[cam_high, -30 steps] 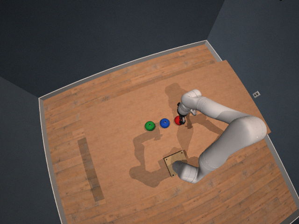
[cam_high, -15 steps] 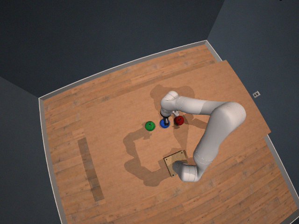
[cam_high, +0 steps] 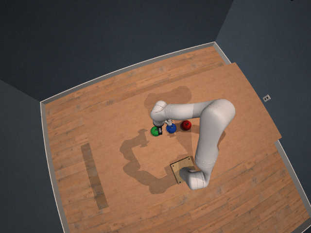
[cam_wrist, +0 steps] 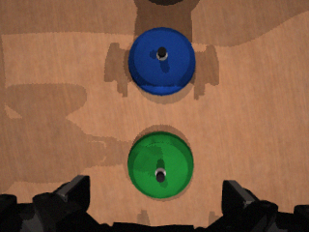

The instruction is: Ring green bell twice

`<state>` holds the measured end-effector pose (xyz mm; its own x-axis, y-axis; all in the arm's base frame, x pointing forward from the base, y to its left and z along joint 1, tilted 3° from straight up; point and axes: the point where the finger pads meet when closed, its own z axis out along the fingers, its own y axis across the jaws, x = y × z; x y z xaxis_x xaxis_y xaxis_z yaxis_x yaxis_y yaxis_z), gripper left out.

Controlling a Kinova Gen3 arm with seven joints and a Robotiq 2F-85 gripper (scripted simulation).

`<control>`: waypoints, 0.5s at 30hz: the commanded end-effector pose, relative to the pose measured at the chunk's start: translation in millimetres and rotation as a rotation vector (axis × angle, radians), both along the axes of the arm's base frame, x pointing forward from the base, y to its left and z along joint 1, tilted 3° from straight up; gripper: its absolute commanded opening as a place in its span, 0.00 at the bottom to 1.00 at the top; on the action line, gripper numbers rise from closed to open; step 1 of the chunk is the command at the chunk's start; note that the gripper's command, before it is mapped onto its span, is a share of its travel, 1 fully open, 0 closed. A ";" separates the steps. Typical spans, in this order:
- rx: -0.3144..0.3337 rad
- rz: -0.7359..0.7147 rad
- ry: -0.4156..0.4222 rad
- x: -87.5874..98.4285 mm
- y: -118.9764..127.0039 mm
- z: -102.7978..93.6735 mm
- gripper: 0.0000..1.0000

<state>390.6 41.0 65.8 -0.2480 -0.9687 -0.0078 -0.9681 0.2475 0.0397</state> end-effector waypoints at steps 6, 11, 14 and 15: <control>0.005 0.019 -0.004 1.6 19.8 -5.0 1.00; 0.005 0.020 -0.004 1.5 20.2 -5.1 1.00; 0.005 0.020 -0.004 1.5 20.2 -5.1 0.00; 0.005 0.020 -0.004 1.5 20.2 -5.1 0.00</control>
